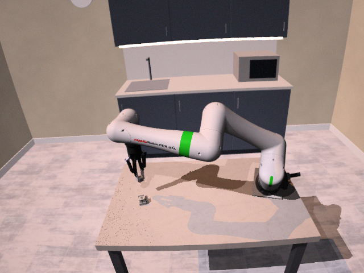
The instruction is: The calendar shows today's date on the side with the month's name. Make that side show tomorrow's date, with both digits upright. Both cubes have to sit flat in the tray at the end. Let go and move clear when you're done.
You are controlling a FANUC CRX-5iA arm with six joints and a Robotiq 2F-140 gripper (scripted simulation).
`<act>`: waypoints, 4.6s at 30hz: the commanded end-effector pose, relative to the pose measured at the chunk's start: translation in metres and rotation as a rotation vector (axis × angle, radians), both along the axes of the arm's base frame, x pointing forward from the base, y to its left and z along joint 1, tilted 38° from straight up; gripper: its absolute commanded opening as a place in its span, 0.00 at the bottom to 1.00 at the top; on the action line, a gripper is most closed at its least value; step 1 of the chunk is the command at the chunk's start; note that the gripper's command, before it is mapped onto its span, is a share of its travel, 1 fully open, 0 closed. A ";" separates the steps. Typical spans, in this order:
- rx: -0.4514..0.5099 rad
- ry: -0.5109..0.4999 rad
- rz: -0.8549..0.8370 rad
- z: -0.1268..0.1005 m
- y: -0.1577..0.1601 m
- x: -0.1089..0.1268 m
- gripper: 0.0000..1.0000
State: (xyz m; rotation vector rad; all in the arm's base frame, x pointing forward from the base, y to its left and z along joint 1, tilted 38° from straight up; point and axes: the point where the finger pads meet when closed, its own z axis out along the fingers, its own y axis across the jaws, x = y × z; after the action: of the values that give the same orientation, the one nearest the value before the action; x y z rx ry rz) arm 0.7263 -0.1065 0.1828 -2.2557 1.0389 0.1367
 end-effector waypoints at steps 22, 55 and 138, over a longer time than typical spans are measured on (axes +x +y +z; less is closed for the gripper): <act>-0.115 -0.432 0.563 -0.050 -0.055 -0.003 0.24; -0.119 -0.444 0.579 -0.080 -0.035 0.003 0.24; -0.119 -0.444 0.579 -0.130 0.003 0.014 0.24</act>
State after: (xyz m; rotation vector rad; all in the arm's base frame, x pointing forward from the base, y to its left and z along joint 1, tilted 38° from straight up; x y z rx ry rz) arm 0.7399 -0.1038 0.0528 -2.4764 0.1550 -0.1827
